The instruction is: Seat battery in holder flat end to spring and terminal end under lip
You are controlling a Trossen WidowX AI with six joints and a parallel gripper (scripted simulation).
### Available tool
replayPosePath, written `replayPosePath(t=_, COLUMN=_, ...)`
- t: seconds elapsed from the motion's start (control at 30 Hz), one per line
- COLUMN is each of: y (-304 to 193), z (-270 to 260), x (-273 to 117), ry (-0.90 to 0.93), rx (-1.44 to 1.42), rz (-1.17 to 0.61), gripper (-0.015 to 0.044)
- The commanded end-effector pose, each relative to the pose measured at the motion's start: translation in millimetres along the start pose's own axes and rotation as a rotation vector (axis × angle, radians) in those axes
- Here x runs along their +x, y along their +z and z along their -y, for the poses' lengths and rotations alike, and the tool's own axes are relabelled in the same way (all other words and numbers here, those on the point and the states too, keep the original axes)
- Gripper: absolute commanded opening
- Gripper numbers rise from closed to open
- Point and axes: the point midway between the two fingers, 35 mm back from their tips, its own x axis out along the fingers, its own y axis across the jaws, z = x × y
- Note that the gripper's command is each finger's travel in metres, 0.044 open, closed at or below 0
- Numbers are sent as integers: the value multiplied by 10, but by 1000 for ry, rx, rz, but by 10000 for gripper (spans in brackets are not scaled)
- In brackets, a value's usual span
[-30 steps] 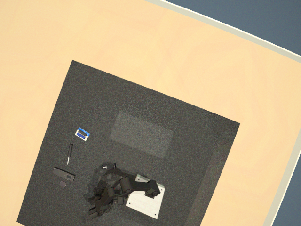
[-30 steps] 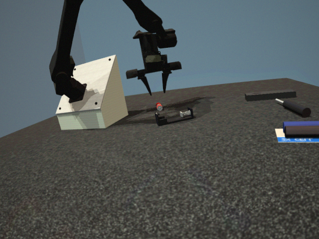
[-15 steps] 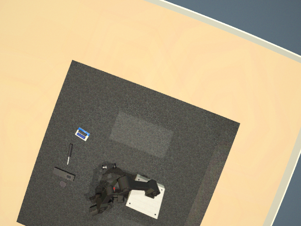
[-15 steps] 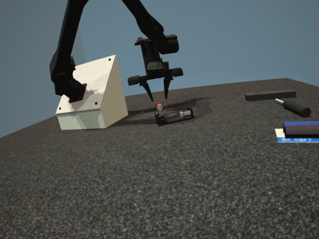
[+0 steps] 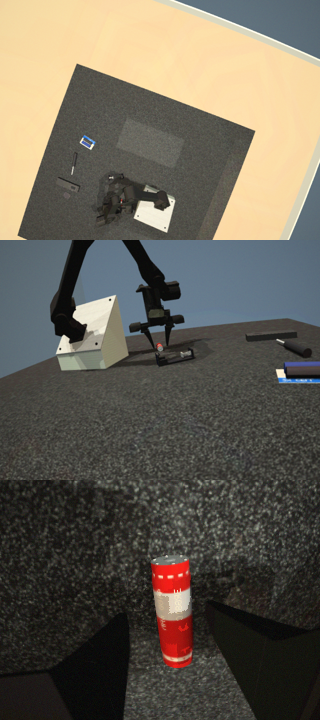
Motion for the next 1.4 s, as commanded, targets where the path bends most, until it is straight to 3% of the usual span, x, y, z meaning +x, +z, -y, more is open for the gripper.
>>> replayPosePath(t=0.0, y=-7, z=40, x=57, ry=-12, rx=-12, rz=8, gripper=194)
replayPosePath(t=0.07, y=-7, z=40, x=57, ry=-12, rx=-12, rz=8, gripper=142)
replayPosePath(t=0.47, y=-7, z=40, x=57, ry=-12, rx=-12, rz=8, gripper=62)
replayPosePath(t=0.6, y=-7, z=38, x=42, ry=-12, rx=-12, rz=8, gripper=59)
replayPosePath(t=0.8, y=-16, z=29, x=-430, ry=-11, rx=-13, rz=6, gripper=59)
replayPosePath(t=0.93, y=-10, z=27, x=-449, ry=-11, rx=-19, rz=5, gripper=59)
replayPosePath(t=1.37, y=448, z=-160, x=-572, ry=-4, rx=-501, rz=-5, gripper=59)
